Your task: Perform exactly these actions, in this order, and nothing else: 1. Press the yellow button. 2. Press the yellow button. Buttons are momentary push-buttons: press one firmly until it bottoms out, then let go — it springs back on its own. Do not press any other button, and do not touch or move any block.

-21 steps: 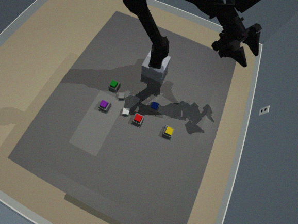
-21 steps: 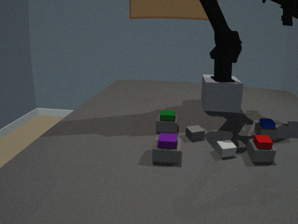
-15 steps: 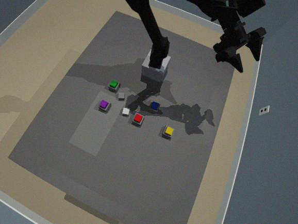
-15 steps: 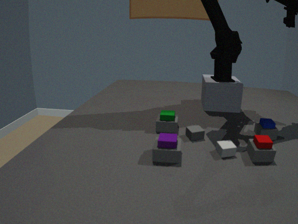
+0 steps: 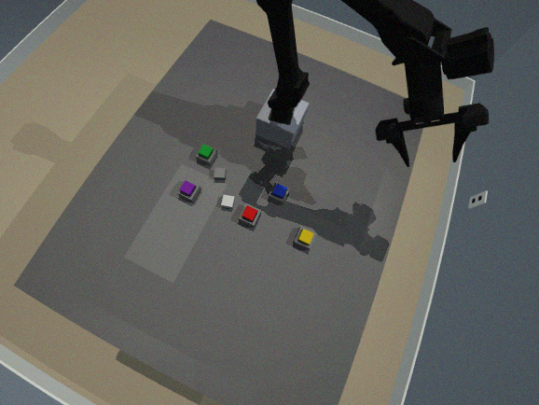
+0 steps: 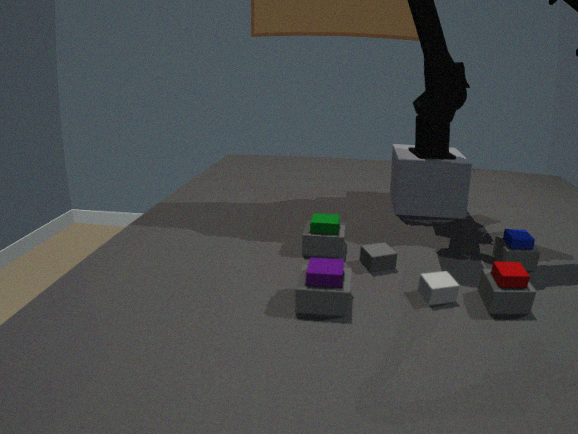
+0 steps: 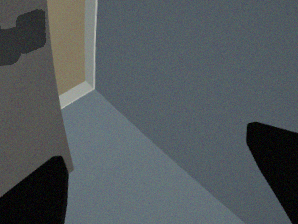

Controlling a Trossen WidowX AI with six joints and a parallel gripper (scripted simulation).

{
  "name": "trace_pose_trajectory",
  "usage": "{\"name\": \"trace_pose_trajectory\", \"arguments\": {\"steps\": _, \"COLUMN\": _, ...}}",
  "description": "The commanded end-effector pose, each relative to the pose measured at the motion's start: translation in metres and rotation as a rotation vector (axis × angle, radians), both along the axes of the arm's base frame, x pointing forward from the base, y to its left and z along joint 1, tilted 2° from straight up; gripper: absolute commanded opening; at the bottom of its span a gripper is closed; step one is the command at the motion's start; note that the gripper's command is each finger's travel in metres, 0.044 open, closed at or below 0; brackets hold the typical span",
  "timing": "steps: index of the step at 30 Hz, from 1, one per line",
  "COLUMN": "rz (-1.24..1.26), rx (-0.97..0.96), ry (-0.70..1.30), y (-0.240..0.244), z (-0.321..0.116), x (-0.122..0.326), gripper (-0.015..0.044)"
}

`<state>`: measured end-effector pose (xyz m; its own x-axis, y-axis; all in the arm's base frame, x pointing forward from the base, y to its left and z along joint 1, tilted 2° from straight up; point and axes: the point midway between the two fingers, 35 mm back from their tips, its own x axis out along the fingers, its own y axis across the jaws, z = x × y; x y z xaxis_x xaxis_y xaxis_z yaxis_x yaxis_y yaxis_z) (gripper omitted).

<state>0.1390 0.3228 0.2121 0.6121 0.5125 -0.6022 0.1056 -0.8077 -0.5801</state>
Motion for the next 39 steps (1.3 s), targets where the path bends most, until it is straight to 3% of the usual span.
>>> {"name": "trace_pose_trajectory", "arguments": {"steps": 1, "rz": -0.573, "rx": 0.228, "ry": 0.414, "y": -0.017, "z": -0.037, "x": 0.06, "gripper": 0.04}}
{"name": "trace_pose_trajectory", "arguments": {"steps": 22, "rz": -1.756, "rx": 0.707, "ry": 0.867, "y": -0.089, "z": -0.094, "x": 0.143, "gripper": 0.04}}
{"name": "trace_pose_trajectory", "arguments": {"steps": 39, "rz": -2.82, "rx": 1.166, "ry": 0.863, "y": -0.164, "z": -0.132, "x": 0.183, "gripper": 0.04}}
